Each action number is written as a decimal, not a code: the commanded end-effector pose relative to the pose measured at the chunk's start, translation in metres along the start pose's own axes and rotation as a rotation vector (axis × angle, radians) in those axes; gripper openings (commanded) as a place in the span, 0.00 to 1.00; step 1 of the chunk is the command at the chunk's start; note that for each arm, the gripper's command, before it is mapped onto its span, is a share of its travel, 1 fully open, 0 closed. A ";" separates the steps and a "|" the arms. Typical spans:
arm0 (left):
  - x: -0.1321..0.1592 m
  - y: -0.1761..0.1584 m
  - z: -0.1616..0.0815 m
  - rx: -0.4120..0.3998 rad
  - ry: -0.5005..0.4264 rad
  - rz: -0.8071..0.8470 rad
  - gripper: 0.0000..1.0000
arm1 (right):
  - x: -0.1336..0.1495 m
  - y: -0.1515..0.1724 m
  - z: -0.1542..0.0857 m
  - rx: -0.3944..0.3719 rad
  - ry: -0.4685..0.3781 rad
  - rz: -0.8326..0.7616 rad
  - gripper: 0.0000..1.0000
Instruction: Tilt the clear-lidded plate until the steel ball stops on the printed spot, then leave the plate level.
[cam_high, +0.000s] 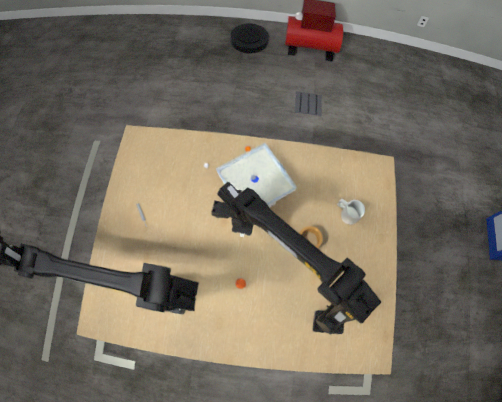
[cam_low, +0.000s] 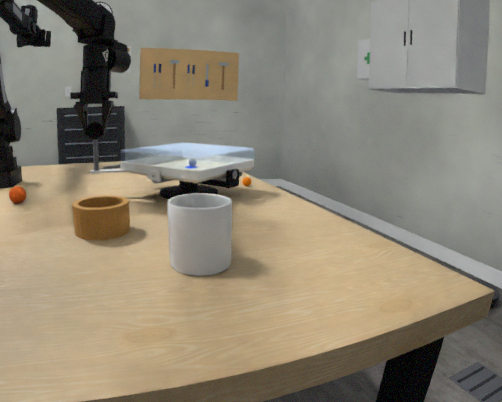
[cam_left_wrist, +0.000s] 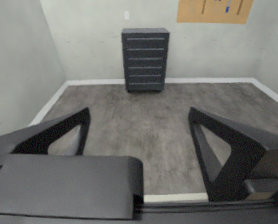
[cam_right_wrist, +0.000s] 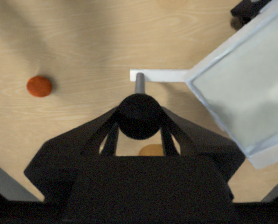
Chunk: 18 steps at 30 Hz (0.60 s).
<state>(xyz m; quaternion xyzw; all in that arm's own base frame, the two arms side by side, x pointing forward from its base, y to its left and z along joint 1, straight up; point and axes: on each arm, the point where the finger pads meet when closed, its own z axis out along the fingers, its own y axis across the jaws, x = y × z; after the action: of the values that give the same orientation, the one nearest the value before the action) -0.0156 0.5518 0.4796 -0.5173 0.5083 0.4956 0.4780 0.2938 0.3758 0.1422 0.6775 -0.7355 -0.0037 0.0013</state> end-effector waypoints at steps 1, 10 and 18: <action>-0.020 0.009 -0.008 -0.018 -0.052 -0.010 1.00 | -0.012 -0.016 -0.026 0.038 -0.038 0.020 0.00; -0.020 0.009 -0.008 -0.018 -0.052 -0.010 1.00 | -0.024 -0.011 -0.018 0.036 -0.036 0.007 0.00; -0.020 0.009 -0.008 -0.018 -0.052 -0.010 1.00 | -0.027 -0.012 -0.018 0.039 -0.041 0.007 0.00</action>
<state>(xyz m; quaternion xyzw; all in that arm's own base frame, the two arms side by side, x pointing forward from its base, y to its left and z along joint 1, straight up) -0.0156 0.5518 0.4796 -0.5173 0.5083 0.4956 0.4780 0.2937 0.3763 0.1418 0.6772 -0.7357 -0.0006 0.0058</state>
